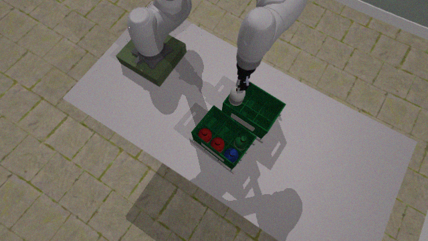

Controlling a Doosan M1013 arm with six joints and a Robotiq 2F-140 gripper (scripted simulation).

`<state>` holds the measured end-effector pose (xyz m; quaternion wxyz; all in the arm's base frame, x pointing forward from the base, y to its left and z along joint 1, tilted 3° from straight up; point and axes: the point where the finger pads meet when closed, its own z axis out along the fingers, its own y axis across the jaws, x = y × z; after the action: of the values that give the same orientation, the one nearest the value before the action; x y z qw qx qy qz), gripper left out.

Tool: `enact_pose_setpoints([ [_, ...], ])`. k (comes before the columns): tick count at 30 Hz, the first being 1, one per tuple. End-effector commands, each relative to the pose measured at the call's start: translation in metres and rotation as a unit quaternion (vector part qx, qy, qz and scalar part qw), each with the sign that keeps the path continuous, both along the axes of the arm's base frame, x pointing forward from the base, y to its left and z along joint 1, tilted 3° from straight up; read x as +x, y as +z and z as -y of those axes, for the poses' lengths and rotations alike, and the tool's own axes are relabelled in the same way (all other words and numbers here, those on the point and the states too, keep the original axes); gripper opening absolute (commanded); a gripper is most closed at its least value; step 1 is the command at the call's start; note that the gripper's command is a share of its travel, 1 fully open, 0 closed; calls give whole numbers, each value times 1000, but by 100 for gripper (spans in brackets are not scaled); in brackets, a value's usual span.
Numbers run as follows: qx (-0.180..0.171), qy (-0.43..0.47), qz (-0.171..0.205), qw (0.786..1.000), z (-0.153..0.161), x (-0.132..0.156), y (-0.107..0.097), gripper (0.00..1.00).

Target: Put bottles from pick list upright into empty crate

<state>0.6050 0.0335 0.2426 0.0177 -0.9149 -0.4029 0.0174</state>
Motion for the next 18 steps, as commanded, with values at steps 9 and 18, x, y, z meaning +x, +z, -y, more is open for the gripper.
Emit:
enact_pose_setpoints([
  [9,2,-2,1,1000,-4,0,0,0],
  [18,2,-2,1,1000,-3,1,0,0],
])
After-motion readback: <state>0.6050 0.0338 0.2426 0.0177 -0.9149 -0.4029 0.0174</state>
